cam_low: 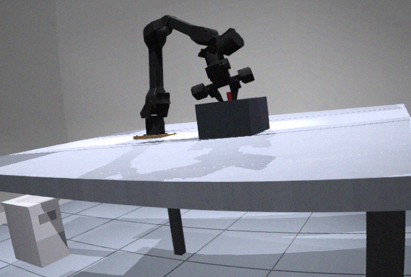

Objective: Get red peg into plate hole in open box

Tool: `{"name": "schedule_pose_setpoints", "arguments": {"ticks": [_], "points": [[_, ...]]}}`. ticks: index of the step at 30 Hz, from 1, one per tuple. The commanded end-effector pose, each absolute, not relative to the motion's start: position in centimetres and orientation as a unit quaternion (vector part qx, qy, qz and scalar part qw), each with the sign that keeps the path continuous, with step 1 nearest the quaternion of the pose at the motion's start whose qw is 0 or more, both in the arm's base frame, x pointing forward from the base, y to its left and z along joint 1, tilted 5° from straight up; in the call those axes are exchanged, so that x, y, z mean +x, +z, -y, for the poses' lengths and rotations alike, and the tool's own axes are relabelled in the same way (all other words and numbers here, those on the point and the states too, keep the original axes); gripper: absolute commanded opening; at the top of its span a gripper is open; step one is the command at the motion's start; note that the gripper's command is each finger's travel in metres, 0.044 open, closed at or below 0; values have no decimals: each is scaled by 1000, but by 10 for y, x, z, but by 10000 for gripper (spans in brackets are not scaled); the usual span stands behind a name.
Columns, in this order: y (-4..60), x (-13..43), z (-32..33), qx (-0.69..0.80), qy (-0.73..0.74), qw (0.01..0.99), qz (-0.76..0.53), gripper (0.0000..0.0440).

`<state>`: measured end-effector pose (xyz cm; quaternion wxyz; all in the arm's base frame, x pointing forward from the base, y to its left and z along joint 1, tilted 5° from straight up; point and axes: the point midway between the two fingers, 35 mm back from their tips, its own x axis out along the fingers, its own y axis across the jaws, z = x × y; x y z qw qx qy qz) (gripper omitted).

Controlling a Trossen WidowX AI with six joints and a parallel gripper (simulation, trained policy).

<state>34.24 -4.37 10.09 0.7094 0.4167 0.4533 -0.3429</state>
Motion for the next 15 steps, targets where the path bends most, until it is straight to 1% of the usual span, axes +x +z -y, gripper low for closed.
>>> {"name": "schedule_pose_setpoints", "arguments": {"ticks": [1, 15], "points": [[96, 343, 44, 406, -345, 705, -467, 136], [107, 368, 59, 377, -337, 712, -486, 132]]}}
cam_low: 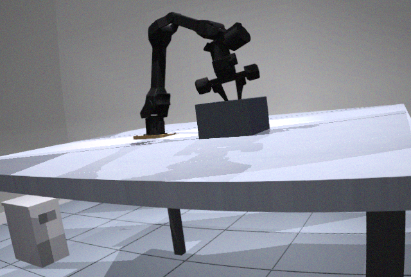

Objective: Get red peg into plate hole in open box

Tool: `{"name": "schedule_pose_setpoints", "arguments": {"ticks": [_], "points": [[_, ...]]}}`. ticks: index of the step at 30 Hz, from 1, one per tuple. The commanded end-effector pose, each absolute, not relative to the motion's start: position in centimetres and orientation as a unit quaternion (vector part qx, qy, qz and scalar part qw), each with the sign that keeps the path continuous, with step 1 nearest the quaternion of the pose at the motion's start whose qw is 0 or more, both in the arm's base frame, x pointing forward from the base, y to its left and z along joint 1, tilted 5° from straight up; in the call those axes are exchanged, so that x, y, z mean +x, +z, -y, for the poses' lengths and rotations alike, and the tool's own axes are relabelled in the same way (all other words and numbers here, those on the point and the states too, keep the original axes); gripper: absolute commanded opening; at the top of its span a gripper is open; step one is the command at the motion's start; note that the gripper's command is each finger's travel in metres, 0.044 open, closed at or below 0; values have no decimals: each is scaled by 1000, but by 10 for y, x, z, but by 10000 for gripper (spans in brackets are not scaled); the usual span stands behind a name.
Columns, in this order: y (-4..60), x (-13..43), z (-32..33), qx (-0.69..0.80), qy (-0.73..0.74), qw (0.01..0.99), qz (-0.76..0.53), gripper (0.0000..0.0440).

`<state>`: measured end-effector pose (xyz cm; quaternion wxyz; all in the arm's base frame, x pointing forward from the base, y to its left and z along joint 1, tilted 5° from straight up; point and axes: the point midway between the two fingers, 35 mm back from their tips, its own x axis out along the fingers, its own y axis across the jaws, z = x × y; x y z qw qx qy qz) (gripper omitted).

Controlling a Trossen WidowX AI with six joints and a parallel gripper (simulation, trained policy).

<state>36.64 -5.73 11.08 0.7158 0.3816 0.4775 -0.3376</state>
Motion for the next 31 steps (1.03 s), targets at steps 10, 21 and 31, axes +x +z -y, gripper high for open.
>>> {"name": "schedule_pose_setpoints", "arguments": {"ticks": [10, 21, 31], "points": [[108, 380, 75, 363, -338, 709, -501, 131], [108, 387, 96, 354, -345, 701, -514, 134], [115, 388, 125, 342, -364, 700, -511, 143]]}}
